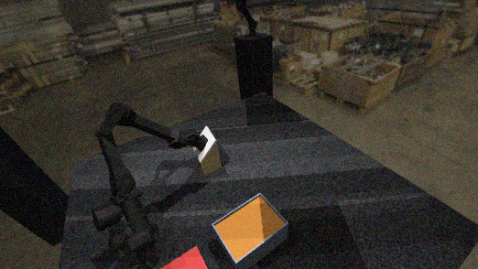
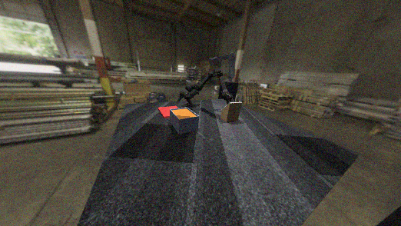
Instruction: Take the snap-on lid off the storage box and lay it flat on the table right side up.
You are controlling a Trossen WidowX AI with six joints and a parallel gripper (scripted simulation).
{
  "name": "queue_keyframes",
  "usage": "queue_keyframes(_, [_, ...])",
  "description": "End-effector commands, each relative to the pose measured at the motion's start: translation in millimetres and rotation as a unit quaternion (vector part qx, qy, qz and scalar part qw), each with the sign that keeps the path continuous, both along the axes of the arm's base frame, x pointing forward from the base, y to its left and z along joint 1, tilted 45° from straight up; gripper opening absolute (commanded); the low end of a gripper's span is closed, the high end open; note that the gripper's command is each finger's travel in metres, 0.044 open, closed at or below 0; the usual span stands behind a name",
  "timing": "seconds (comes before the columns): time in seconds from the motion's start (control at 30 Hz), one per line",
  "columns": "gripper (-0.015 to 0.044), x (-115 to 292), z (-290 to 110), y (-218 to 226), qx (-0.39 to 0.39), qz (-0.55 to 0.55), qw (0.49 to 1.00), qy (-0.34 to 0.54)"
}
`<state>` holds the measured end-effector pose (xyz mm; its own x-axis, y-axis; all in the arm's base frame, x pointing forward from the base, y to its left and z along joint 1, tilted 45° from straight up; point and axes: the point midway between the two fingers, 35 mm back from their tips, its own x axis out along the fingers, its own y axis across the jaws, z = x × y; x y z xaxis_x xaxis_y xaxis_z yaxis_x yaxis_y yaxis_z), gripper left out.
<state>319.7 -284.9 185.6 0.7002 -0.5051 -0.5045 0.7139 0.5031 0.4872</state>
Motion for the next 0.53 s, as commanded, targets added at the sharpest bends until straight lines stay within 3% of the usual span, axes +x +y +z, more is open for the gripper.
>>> queue_keyframes(0.0, [0.0440,-8.9,-0.4,1.7,0.000,0.003,1.000,0.002])
queue_keyframes(0.5, [0.0440,-38.7,1.8,3.4,-0.001,0.003,1.000,0.003])
